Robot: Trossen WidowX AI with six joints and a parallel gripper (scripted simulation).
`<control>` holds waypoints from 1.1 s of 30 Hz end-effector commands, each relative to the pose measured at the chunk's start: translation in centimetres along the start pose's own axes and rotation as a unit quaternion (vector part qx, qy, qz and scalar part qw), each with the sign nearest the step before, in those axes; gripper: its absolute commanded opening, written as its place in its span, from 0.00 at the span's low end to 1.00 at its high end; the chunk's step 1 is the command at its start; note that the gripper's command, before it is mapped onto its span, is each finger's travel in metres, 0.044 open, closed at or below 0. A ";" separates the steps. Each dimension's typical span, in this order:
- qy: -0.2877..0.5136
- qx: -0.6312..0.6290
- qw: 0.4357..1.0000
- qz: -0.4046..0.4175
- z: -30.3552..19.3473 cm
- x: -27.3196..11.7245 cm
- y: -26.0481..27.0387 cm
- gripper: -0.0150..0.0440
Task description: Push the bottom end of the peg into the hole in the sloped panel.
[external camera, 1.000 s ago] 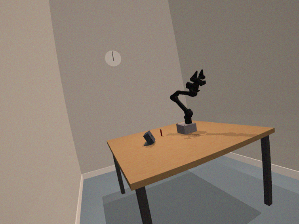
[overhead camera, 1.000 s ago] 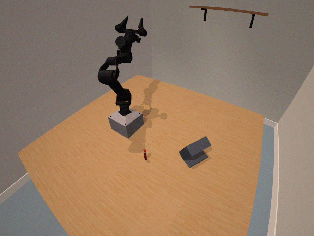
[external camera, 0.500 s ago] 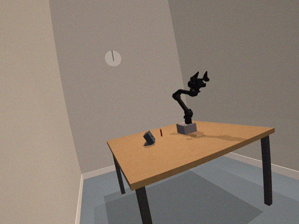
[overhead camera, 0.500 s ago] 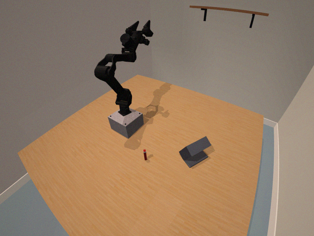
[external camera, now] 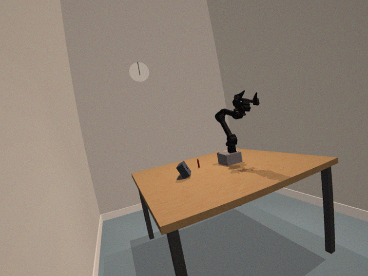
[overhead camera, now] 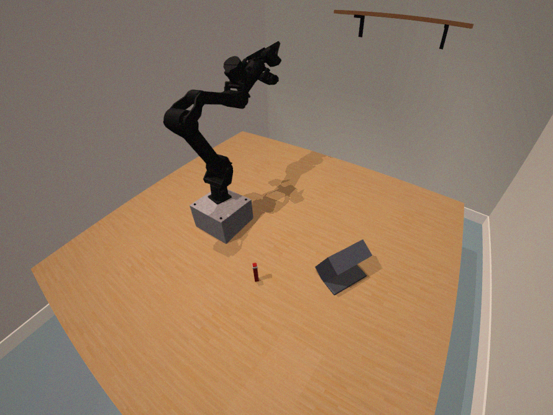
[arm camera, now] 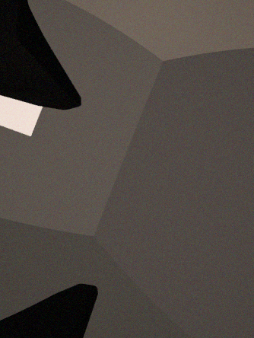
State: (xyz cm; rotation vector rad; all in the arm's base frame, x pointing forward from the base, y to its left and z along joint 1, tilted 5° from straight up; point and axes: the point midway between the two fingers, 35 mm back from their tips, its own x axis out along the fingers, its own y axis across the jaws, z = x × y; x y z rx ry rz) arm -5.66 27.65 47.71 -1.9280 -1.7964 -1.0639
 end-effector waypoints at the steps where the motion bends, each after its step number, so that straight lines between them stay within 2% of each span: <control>1: -0.023 -0.041 0.999 -0.001 1.6 0.4 0.4 1.00; 14: -0.107 -0.171 0.979 0.006 6.8 0.9 3.1 1.00; 33: -0.239 -0.325 0.915 0.006 14.1 -0.1 9.0 1.00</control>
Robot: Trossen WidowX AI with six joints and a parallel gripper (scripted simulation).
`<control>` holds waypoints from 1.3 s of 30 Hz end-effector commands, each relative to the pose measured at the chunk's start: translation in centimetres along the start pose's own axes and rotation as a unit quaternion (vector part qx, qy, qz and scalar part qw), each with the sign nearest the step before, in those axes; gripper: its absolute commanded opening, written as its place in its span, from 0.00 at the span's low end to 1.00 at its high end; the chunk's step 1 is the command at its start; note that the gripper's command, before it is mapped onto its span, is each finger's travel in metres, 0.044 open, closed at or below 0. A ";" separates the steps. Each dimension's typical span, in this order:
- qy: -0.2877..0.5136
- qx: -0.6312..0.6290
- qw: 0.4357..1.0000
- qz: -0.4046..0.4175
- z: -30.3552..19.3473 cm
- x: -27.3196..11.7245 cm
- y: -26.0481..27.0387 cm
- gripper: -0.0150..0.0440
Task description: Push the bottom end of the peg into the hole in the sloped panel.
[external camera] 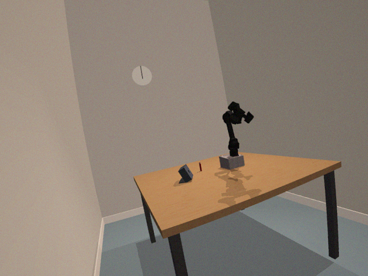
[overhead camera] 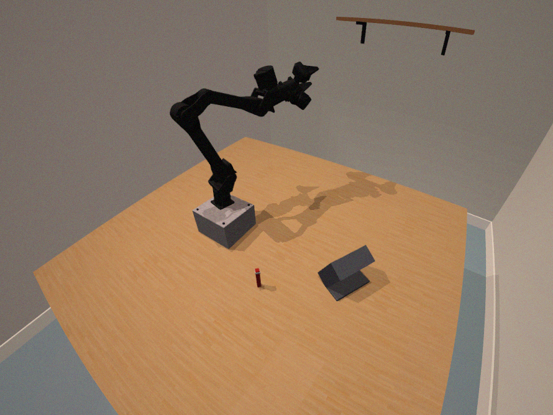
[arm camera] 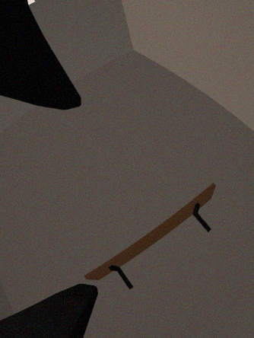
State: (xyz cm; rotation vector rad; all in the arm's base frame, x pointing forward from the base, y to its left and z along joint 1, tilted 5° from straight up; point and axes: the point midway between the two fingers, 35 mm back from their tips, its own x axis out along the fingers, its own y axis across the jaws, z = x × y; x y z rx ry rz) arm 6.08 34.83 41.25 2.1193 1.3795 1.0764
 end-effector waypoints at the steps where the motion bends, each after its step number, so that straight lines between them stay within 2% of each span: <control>1: -0.028 -0.037 0.999 -0.009 2.0 0.5 -0.1 1.00; 15: -0.135 -0.169 0.975 -0.042 9.7 1.1 0.9 1.00; 25: -0.169 -0.189 0.966 -0.048 13.2 0.5 2.3 1.00; 39: -0.277 -0.283 0.912 -0.109 21.1 -1.6 4.1 1.00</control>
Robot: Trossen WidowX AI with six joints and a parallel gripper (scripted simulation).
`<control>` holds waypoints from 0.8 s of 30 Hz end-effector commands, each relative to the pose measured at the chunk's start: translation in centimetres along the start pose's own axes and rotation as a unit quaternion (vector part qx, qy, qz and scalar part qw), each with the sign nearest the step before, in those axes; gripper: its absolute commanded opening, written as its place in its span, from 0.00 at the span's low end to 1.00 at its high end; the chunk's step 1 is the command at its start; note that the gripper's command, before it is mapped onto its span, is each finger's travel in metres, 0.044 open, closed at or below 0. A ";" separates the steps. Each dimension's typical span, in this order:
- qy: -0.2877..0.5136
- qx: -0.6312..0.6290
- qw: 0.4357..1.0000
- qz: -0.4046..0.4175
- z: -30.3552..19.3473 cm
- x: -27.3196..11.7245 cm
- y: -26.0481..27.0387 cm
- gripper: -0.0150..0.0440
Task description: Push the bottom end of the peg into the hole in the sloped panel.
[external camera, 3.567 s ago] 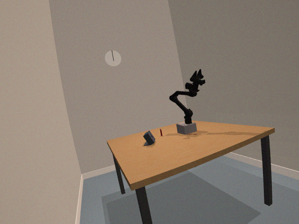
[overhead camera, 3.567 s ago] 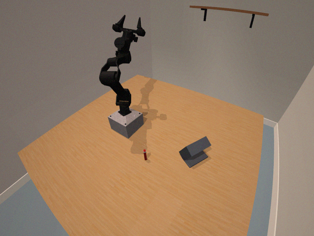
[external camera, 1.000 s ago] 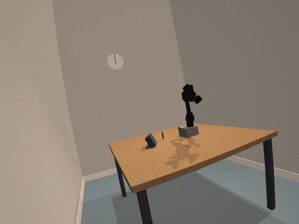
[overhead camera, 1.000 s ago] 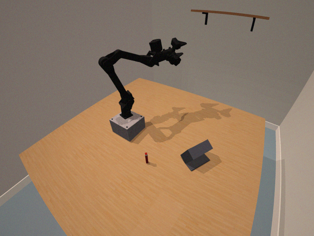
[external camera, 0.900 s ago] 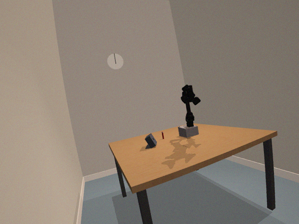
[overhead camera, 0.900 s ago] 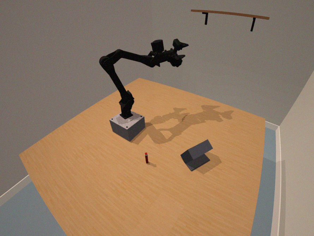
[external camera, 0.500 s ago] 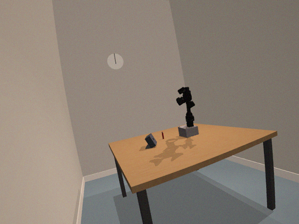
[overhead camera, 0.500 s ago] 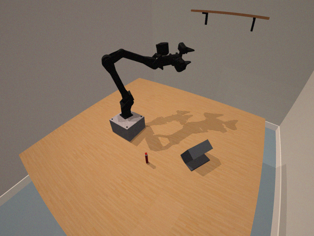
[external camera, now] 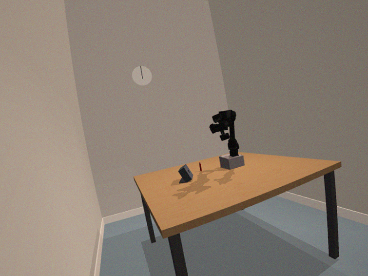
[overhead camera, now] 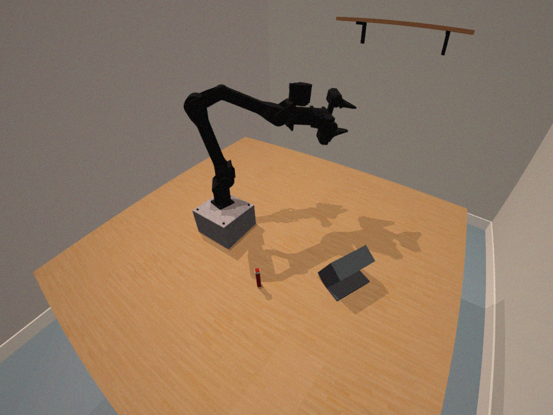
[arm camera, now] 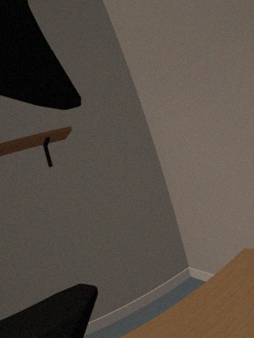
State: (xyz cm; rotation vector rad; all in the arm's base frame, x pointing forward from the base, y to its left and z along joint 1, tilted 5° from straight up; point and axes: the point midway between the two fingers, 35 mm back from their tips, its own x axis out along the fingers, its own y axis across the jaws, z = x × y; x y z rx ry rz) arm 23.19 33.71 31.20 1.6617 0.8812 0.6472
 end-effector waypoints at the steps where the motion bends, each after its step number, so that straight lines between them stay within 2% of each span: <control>1: -0.025 -0.028 0.999 -0.024 2.1 0.6 -0.9 1.00; 24: -0.158 -0.164 0.957 -0.178 15.3 -0.3 -5.2 1.00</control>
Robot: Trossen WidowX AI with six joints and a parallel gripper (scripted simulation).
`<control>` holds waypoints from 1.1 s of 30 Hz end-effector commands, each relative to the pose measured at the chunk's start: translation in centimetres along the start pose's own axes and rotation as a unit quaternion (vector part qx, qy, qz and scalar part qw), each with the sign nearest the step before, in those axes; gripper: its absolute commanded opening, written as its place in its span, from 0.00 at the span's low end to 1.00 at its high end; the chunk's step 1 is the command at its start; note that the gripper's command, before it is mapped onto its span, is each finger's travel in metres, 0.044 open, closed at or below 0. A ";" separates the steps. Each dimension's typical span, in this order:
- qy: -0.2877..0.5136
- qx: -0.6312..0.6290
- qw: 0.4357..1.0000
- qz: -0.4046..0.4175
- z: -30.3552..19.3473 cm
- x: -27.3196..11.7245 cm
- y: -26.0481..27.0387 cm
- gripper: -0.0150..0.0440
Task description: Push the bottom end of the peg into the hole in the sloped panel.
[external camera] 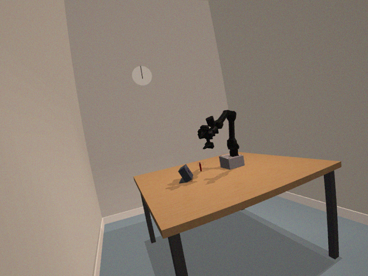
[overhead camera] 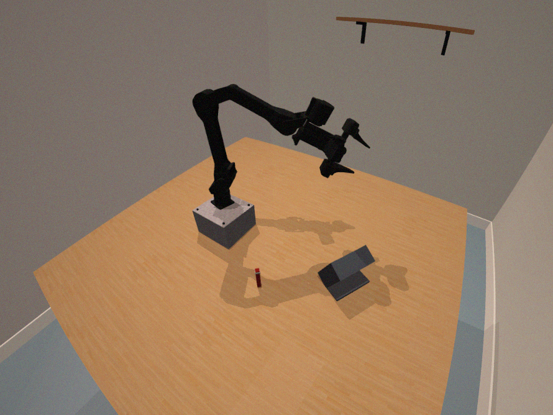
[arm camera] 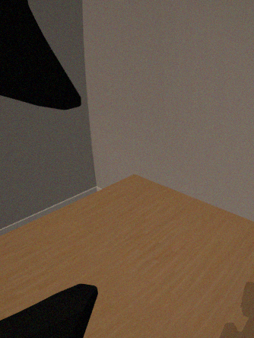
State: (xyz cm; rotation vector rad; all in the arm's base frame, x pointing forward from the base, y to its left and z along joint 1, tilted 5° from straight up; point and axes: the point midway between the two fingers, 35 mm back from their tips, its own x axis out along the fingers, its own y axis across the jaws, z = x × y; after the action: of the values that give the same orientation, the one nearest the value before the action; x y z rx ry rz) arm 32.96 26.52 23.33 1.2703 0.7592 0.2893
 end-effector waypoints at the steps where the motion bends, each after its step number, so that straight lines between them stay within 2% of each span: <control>1: -0.013 -0.020 0.999 -0.031 1.7 0.6 -1.5 1.00; 18: -0.067 -0.083 0.981 -0.160 9.6 0.5 -7.6 1.00; 33: -0.069 -0.113 0.953 -0.272 15.2 -1.6 -13.4 1.00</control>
State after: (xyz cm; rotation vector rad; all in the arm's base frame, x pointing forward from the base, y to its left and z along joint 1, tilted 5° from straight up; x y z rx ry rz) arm 38.92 11.40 13.81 0.8441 0.8653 -0.1310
